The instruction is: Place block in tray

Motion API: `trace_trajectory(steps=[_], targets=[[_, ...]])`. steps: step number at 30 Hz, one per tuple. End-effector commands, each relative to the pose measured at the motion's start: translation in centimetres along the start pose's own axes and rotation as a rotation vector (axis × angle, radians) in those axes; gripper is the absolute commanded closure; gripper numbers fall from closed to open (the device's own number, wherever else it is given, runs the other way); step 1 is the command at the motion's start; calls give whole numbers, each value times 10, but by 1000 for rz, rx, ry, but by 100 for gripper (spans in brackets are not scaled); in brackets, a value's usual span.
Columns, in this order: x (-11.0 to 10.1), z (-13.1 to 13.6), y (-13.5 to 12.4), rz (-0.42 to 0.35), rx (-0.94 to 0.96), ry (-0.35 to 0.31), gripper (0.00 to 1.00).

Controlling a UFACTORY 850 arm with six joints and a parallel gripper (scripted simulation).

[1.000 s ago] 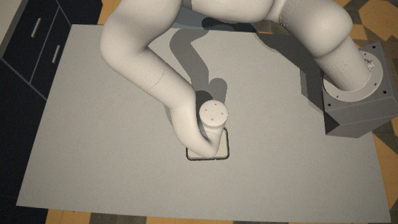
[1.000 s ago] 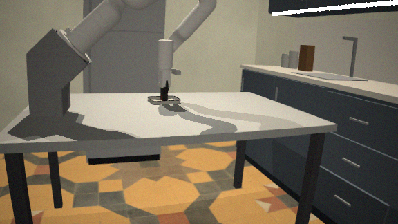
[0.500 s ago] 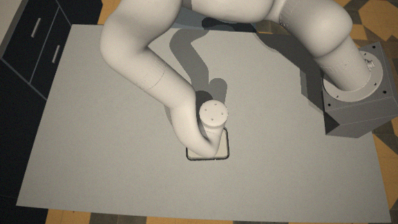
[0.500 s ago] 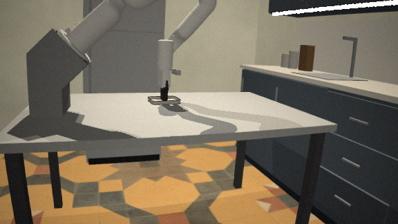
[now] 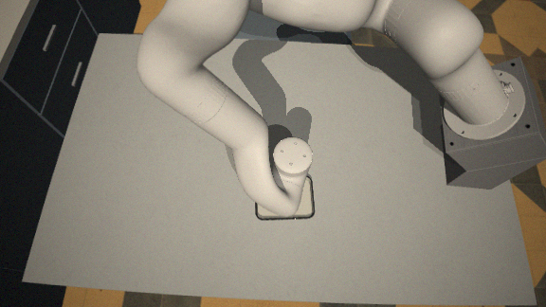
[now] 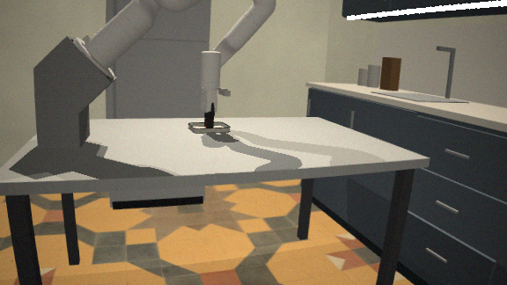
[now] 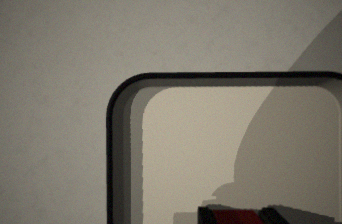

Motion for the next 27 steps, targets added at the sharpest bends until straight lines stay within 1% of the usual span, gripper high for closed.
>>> trace_trajectory(steps=[1, 13, 14, 27], targets=[[0, 0, 0, 1, 0, 0, 100], [0, 0, 0, 1, 0, 0, 100], [0, 0, 0, 1, 0, 0, 53], [0, 0, 0, 1, 0, 0, 53]])
Point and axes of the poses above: the point where the finger pads meet when closed, its own x axis out along the fingers, its own z axis across the jaws, y = z × x, the point moved 6 cm from there along -x, back along the fingers, and after that the axes turned 7 degrees about -x, right-handed, at the moved point
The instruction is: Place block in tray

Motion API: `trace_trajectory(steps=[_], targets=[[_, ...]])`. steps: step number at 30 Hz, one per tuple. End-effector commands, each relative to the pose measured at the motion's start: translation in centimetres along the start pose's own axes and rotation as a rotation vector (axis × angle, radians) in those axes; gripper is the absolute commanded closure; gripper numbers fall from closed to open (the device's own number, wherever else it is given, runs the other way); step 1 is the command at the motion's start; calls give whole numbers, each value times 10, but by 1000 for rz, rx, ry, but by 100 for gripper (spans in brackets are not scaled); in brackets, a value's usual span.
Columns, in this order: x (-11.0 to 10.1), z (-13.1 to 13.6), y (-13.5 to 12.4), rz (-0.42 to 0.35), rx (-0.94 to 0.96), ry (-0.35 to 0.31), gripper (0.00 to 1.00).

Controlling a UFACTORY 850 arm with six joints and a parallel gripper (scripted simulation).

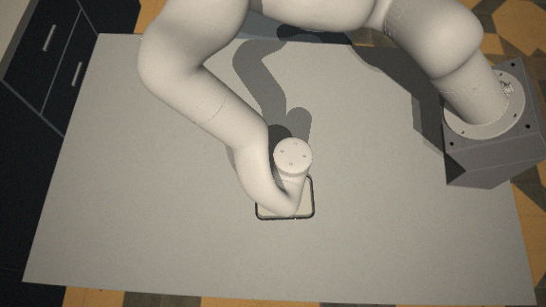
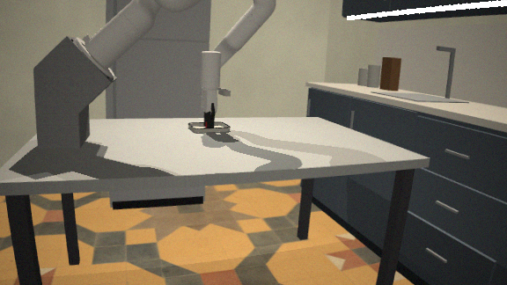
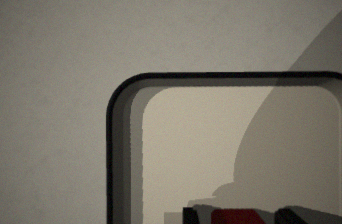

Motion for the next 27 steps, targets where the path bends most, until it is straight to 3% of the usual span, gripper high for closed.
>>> trace_trajectory(steps=[1, 27], targets=[[0, 0, 0, 1, 0, 0, 53], [-3, 0, 0, 1, 0, 0, 53]])
Point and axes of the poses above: the point where the finger pads meet when closed, its own x axis out along the fingers, its own z axis across the jaws, y = z × x, the point moved 6 cm from there along -x, back along the fingers, and after that the axes turned 7 degrees about -x, right-handed, at the moved point
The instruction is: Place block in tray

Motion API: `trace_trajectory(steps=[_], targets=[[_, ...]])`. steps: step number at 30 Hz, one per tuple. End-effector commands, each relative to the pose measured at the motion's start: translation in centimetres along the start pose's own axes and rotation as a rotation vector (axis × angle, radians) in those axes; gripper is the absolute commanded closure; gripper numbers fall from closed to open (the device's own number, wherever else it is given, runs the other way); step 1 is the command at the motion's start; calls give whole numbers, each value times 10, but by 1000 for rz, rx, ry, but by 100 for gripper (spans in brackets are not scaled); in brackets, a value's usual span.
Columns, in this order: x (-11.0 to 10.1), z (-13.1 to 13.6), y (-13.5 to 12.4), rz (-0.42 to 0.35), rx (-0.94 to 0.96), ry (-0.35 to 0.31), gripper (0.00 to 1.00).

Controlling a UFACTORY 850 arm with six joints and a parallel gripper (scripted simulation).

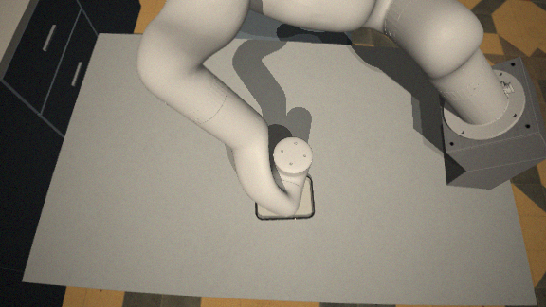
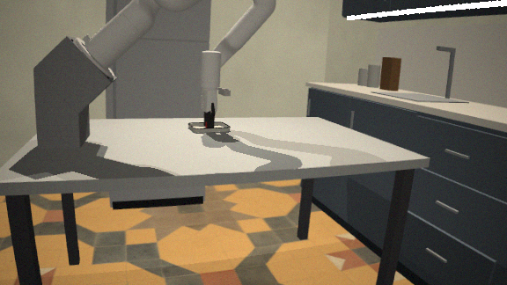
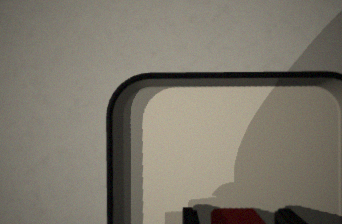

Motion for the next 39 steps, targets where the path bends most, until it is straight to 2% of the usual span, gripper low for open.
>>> trace_trajectory(steps=[1, 23, 39], targets=[[-4, 0, 0, 1, 0, 0, 53], [-52, 0, 0, 1, 0, 0, 53], [-56, 0, 0, 1, 0, 0, 53]])
Point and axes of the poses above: the point where the finger pads meet when closed, its own x axis out along the fingers, its own z axis across the jaws, y = z × x, the point moved 6 cm from there along -x, back along the fingers, and after that the axes turned 7 degrees about -x, right-handed, at the moved point
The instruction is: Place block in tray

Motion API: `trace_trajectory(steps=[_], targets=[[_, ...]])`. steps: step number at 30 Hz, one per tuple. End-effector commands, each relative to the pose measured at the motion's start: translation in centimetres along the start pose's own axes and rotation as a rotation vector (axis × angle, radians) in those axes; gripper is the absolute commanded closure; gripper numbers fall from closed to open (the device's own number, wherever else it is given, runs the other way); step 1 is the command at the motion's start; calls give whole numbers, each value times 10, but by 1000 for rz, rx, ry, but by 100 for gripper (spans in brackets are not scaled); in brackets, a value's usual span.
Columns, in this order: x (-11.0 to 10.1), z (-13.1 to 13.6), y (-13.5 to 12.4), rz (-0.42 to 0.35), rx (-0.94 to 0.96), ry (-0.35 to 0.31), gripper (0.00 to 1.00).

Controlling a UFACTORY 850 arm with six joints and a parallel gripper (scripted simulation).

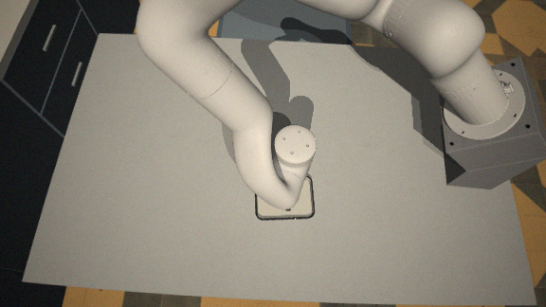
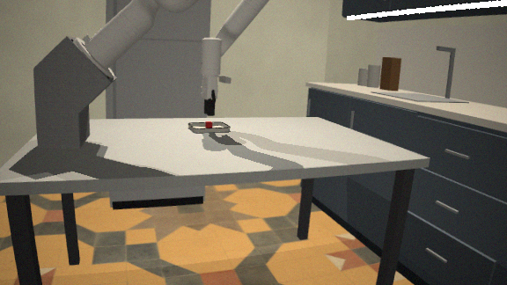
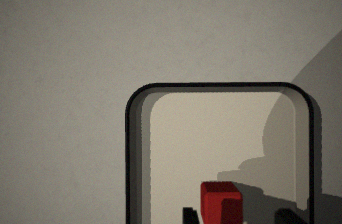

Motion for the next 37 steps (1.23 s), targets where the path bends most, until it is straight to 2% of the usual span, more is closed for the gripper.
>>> trace_trajectory(steps=[1, 5, 7, 10, 12, 20, 22, 23, 37], targets=[[0, 0, 0, 1, 0, 0, 53], [0, 0, 0, 1, 0, 0, 53], [0, 2, -14, 1, 0, -2, 53], [0, 12, -75, 1, 0, -1, 53], [0, 14, -91, 1, 0, 0, 53], [-2, 30, -188, 0, 0, 0, 53], [-2, 30, -188, 0, 0, 0, 53], [-1, 35, -222, 0, 0, 0, 53], [0, 36, -224, 0, 0, 0, 53]])
Point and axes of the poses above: the point where the finger pads meet when closed, its own x axis out along the fingers, its own z axis across the jaws, y = z × x, the point moved 6 cm from there along -x, back along the fingers, and after that the axes turned 7 degrees about -x, right-handed, at the moved point
